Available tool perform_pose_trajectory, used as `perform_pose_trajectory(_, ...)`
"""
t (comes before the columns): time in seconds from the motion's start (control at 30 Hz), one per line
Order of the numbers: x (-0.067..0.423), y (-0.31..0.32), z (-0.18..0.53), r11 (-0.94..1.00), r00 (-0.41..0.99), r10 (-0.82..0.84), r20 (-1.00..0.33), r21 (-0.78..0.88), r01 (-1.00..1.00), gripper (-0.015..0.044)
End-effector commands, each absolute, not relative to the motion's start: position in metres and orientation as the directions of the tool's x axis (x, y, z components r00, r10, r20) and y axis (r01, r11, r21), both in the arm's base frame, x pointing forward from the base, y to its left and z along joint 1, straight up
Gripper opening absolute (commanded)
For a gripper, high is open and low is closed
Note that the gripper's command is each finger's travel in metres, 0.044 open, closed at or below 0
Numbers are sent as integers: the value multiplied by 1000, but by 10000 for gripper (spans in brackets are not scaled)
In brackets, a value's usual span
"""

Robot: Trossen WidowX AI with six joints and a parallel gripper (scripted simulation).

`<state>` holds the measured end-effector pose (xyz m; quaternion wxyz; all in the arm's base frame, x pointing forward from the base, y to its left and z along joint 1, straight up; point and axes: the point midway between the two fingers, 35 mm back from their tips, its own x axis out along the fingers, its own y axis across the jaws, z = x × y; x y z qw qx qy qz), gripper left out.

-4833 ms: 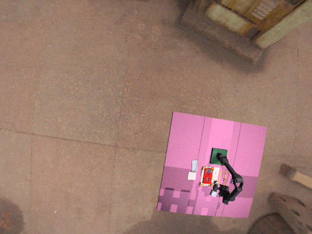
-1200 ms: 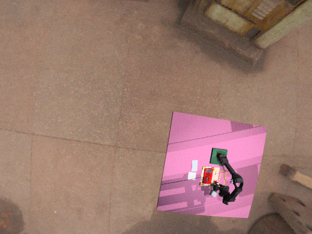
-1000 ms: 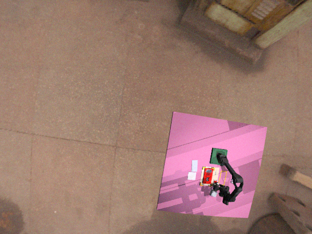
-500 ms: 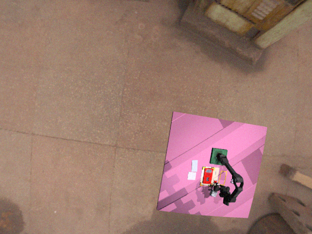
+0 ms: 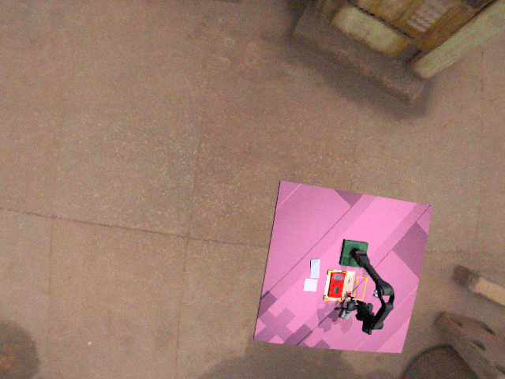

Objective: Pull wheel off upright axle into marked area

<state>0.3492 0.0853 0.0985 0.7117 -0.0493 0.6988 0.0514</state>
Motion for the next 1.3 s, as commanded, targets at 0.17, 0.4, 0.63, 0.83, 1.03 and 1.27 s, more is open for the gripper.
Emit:
perform_pose_trajectory(0.17, 350, 86, 115, 990, 22, 5, -1000, 2, -141, 0)
perform_pose_trajectory(0.4, 331, 116, 118, 990, 22, 9, -1000, 5, -141, 0)
perform_pose_trajectory(0.63, 308, 146, 121, 990, 22, 12, -1000, 9, -141, 0)
perform_pose_trajectory(0.83, 286, 169, 123, 990, 21, 15, -1000, 12, -140, 0)
perform_pose_trajectory(1.03, 280, 174, 123, 990, 21, 16, -1000, 13, -140, 0)
perform_pose_trajectory(1.27, 281, 174, 106, 990, 21, 16, -1000, 13, -140, 0)
